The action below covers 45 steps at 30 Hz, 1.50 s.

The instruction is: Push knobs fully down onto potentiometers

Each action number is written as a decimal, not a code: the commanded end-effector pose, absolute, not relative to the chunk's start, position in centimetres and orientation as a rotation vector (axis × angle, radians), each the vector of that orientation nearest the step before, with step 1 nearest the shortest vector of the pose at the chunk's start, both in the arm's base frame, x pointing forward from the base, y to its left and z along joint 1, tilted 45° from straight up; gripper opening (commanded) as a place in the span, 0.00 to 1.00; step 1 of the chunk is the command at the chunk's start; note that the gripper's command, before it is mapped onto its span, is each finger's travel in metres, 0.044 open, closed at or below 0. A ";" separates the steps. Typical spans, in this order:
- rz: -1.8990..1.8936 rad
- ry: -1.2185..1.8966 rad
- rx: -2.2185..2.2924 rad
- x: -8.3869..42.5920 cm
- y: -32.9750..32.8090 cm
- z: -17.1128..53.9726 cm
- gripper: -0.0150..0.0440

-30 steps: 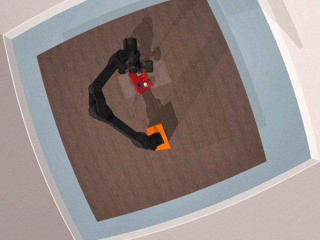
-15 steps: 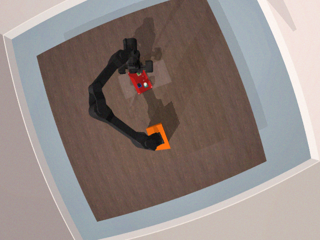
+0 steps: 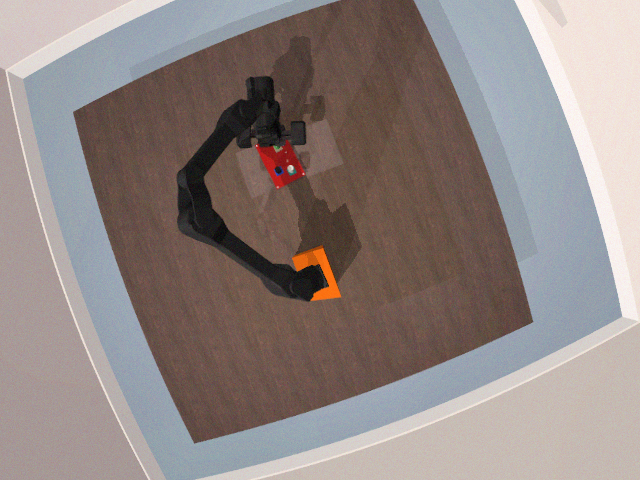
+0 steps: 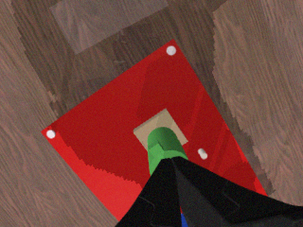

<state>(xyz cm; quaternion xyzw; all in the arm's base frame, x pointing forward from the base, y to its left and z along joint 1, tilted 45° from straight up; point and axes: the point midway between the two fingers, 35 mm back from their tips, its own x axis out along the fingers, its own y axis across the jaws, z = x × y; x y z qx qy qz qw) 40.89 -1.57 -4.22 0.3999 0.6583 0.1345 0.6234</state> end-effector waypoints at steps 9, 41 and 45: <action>0.339 1.525 0.893 41.2 -0.6 -4.8 0.25; 0.333 1.528 0.900 38.4 -3.0 -2.4 0.79; 0.330 1.529 0.897 34.1 -3.2 -1.8 0.97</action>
